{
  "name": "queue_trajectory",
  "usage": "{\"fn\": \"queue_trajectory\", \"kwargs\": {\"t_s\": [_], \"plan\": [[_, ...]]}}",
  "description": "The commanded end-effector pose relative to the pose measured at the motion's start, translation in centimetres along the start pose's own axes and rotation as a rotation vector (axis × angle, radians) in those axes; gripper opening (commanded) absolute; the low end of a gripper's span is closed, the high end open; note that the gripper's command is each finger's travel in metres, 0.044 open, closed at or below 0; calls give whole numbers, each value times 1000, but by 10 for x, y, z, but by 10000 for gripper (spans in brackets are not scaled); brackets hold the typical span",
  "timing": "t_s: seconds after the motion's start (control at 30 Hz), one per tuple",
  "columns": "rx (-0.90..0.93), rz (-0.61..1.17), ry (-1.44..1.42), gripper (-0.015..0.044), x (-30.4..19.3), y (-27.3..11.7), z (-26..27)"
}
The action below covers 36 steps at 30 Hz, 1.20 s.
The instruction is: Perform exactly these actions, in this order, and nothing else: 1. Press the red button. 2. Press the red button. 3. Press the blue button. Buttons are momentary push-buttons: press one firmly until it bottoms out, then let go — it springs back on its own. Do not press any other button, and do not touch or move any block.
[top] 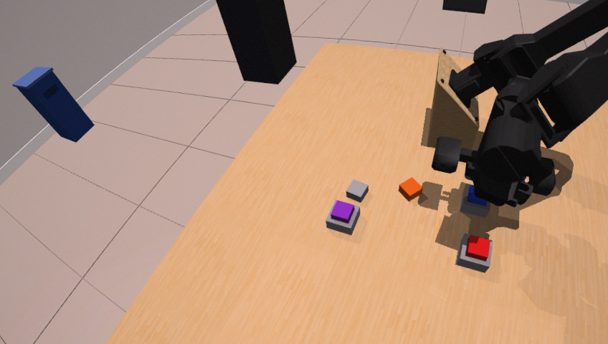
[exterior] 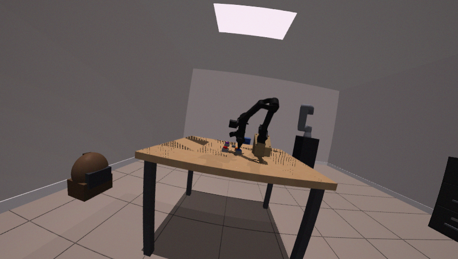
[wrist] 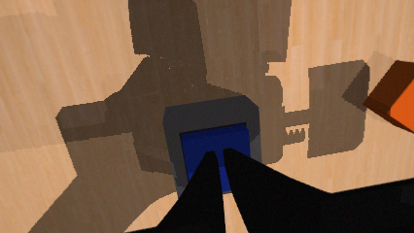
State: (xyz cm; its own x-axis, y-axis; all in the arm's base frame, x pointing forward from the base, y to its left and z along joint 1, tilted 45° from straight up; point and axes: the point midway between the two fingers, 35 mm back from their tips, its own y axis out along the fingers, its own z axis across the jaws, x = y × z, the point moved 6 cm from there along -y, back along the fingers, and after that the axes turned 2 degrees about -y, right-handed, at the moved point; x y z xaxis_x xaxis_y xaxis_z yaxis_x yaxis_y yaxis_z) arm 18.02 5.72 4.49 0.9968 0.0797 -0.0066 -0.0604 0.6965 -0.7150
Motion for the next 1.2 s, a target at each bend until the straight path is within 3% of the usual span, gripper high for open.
{"fn": "queue_trajectory", "kwargs": {"t_s": [0.0, 0.43, 0.7, 1.17], "plan": [[7, 11, 10, 20, -3, 2, 0], [7, 11, 10, 20, -3, 2, 0], [5, 11, 10, 20, -2, -31, 0], [7, 7, 5, 387, 68, -92, 124]]}}
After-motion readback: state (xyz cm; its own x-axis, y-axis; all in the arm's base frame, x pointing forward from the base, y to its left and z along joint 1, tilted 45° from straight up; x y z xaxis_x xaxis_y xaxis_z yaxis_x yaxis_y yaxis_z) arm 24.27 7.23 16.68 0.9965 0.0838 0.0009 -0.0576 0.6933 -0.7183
